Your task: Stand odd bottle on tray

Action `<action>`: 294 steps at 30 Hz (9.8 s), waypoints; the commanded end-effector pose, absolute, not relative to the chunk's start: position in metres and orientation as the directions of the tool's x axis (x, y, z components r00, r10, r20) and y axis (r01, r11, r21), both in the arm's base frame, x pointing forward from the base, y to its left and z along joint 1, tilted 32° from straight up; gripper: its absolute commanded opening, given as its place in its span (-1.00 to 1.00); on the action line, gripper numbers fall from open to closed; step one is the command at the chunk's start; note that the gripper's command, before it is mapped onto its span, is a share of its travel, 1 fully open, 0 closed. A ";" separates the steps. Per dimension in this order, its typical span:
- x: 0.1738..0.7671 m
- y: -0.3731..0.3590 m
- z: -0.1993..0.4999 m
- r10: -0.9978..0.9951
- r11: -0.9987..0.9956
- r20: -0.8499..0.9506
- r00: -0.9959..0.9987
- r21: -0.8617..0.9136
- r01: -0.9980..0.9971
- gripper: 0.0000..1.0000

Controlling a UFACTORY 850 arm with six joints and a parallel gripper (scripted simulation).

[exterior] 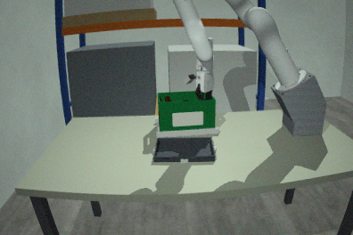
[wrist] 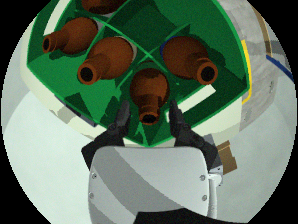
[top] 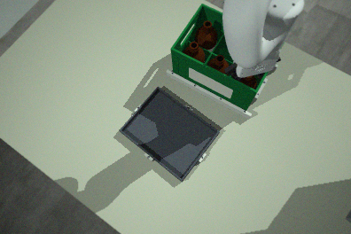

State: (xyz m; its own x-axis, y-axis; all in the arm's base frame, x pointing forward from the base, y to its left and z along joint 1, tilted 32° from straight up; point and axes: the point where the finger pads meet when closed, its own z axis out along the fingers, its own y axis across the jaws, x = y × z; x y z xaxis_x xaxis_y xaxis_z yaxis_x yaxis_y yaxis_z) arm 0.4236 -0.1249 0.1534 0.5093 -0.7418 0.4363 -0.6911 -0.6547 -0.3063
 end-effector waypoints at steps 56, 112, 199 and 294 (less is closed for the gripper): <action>0.387 -0.115 0.214 -0.742 -0.655 0.437 0.509 -0.307 -0.691 0.30; 0.419 -0.142 0.253 -0.741 -0.650 0.446 0.502 -0.285 -0.705 -1.00; 0.533 -0.214 0.309 -0.742 -0.655 0.437 0.509 -0.307 -0.691 0.30; 0.547 -0.218 0.287 -0.742 -0.655 0.437 0.509 -0.307 -0.691 0.30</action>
State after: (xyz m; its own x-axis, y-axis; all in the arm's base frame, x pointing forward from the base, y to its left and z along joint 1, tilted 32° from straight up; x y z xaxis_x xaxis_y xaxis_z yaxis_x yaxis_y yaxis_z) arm 0.5460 -0.2177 0.2867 0.5099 -0.7420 0.4352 -0.6919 -0.6544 -0.3050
